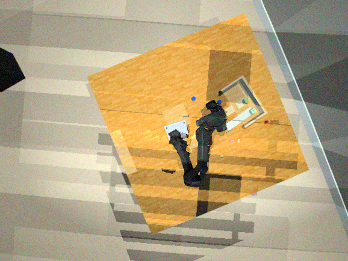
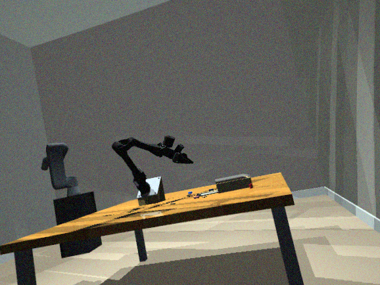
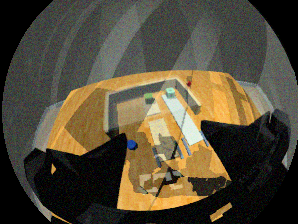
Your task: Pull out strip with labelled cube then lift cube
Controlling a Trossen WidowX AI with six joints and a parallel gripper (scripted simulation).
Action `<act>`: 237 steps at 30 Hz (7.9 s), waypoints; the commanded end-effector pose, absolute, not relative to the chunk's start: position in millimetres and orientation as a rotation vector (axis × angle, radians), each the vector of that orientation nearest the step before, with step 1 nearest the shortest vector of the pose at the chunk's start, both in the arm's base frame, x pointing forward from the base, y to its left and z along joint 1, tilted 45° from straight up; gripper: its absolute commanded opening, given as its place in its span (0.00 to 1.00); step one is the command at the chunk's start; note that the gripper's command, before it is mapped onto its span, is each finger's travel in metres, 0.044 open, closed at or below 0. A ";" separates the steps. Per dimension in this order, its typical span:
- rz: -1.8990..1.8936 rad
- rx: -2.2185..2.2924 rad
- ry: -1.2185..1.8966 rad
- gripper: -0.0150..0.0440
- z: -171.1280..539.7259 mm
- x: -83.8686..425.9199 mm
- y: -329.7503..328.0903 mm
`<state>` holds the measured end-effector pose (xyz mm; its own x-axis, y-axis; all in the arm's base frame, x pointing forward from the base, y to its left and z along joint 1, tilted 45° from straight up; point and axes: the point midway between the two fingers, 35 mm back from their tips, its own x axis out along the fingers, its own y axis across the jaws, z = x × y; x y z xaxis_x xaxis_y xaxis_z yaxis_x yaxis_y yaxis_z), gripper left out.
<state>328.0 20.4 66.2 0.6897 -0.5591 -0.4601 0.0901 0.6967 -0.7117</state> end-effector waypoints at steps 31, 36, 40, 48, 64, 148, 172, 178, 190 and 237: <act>-0.596 -0.630 1.684 0.25 62.9 389.7 -146.9; -0.598 -0.622 1.708 0.25 63.3 388.3 -150.8; -0.598 -0.622 1.708 0.25 62.5 388.2 -151.5; -0.598 -0.622 1.707 0.25 53.6 386.9 -160.3; -0.598 -0.622 1.707 0.25 35.4 383.0 -179.0; -0.601 -0.624 1.707 0.25 13.0 377.2 -204.5; -0.600 -0.625 1.709 0.25 16.6 349.5 -202.2; -0.600 -0.625 1.709 0.25 17.9 340.5 -201.6; -0.600 -0.625 1.710 0.25 20.6 323.1 -200.5; -0.599 -0.626 1.713 0.25 32.8 254.5 -194.7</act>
